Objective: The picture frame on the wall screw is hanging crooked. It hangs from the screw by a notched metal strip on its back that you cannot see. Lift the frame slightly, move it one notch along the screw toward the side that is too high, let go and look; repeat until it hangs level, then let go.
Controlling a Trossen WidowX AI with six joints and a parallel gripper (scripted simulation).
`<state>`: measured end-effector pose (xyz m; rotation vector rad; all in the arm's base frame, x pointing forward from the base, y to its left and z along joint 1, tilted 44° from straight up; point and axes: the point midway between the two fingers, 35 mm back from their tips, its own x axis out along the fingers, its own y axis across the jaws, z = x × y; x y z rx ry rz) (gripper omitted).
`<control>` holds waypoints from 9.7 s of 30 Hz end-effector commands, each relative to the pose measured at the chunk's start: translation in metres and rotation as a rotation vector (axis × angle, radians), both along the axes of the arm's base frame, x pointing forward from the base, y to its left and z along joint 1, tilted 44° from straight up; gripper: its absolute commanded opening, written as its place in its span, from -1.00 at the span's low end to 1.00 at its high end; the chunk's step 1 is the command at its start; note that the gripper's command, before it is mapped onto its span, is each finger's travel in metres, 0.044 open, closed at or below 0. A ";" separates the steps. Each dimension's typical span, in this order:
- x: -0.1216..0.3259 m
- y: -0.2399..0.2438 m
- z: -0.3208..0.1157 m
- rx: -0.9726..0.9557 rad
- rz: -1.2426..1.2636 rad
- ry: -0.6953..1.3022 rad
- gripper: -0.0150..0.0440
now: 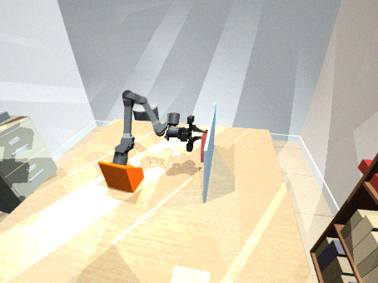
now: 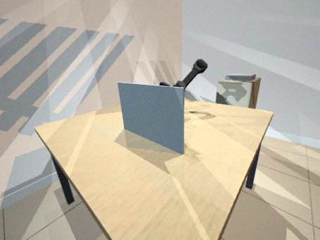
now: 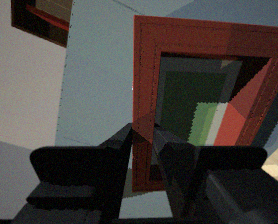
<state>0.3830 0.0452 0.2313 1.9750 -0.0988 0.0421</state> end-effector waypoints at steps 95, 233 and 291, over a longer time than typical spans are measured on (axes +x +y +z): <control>-0.001 -0.010 0.005 0.002 0.001 -0.001 -0.49; -0.043 -0.003 0.001 0.210 0.018 -0.009 0.39; -0.200 -0.007 0.018 -0.122 -0.008 0.017 0.39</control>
